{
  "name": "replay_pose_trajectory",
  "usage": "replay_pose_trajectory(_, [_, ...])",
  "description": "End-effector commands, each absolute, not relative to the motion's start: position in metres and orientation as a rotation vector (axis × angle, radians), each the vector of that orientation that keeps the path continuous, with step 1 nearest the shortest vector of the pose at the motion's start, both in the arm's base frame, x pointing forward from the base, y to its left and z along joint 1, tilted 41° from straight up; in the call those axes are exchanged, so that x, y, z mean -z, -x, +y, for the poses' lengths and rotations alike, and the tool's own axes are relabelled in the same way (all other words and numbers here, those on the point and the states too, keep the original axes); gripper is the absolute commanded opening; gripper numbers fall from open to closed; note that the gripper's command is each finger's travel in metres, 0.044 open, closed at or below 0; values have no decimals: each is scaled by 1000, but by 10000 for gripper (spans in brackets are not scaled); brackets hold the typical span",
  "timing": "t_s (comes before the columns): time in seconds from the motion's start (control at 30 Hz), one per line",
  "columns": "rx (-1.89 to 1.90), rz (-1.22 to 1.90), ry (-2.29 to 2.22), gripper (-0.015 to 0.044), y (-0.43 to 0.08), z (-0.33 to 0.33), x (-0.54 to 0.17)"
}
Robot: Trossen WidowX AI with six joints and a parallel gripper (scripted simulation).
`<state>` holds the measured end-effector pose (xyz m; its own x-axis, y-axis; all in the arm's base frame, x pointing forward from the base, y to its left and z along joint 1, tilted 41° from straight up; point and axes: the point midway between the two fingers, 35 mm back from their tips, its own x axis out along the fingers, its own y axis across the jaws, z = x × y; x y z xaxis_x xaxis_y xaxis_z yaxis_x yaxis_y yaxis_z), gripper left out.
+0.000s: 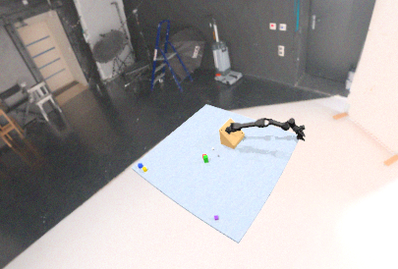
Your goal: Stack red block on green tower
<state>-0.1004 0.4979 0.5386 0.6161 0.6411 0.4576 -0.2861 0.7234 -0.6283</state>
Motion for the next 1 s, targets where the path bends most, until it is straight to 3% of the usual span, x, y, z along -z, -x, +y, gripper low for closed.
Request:
replay_pose_trajectory(0.0, [-563,-726,539,426,100,498,-539])
replay_pose_trajectory(0.17, [-526,-737,572,440,69,510,-536])
replay_pose_trajectory(0.6, [-405,-760,779,440,-78,539,-515])
replay_pose_trajectory(0.97, [-358,-703,967,440,-210,528,-482])
